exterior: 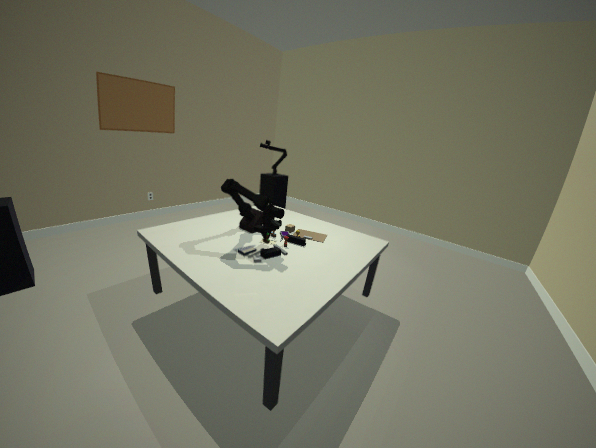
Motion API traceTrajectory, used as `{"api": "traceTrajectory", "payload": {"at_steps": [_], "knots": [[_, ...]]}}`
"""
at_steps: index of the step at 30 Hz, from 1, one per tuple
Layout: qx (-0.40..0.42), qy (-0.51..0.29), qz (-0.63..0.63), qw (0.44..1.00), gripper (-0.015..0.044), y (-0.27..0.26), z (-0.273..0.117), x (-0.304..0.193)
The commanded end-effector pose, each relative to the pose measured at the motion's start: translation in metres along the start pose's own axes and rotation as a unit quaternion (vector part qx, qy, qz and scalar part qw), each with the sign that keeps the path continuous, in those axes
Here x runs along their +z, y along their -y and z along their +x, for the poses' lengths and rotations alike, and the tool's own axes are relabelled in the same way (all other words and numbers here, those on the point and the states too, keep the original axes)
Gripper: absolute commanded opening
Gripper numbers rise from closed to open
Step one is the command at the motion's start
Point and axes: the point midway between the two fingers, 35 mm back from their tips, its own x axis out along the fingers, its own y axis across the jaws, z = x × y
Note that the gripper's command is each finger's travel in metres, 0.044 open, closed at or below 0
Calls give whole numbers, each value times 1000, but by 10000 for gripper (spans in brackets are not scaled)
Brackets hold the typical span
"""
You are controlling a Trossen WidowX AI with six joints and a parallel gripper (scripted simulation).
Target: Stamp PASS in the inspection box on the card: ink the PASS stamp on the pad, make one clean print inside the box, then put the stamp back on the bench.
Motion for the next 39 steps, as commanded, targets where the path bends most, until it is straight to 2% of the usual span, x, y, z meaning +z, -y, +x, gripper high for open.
{"api": "traceTrajectory", "payload": {"at_steps": [1,21,31,35,39], "knots": [[-1,-3,-4,1000,0,0,8,-2],[-4,-3,-4,1000,0,0,35,-5],[-3,-1,0,1000,263,1,32,-3],[-1,-1,0,1000,265,0,22,-1],[3,-2,-3,1000,265,-1,-42,3]]}}
